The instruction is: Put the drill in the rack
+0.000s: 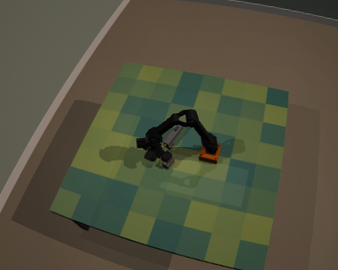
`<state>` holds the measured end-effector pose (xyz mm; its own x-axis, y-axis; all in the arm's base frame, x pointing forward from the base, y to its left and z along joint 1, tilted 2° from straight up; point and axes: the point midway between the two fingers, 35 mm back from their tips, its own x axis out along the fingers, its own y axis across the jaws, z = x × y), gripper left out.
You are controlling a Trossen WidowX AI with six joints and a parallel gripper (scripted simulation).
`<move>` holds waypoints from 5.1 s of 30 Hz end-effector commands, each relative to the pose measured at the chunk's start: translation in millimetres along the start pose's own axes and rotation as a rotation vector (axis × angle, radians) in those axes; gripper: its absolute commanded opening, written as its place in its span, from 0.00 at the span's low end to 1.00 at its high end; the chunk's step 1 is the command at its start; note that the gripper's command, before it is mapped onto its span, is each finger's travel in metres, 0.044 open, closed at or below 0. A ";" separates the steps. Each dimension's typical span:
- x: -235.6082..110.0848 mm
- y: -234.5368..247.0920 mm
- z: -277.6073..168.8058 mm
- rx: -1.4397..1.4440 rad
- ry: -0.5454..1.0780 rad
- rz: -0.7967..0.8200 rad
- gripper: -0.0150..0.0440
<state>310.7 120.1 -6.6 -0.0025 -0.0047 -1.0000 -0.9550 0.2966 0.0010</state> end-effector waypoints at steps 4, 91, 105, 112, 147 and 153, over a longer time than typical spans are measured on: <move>-0.2 -1.4 12.2 0.005 -0.005 -0.001 0.25; -30.9 4.4 25.4 0.005 -0.006 -0.001 0.25; -35.7 4.4 25.2 0.005 -0.006 -0.001 0.25; -37.7 4.3 25.3 0.005 -0.006 -0.001 0.25; -44.5 17.1 31.2 0.005 -0.006 0.000 0.25; -46.4 25.2 36.1 0.005 -0.007 0.001 0.25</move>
<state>304.3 159.5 39.9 0.0074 0.0033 -1.0000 -0.9551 0.2963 -0.0061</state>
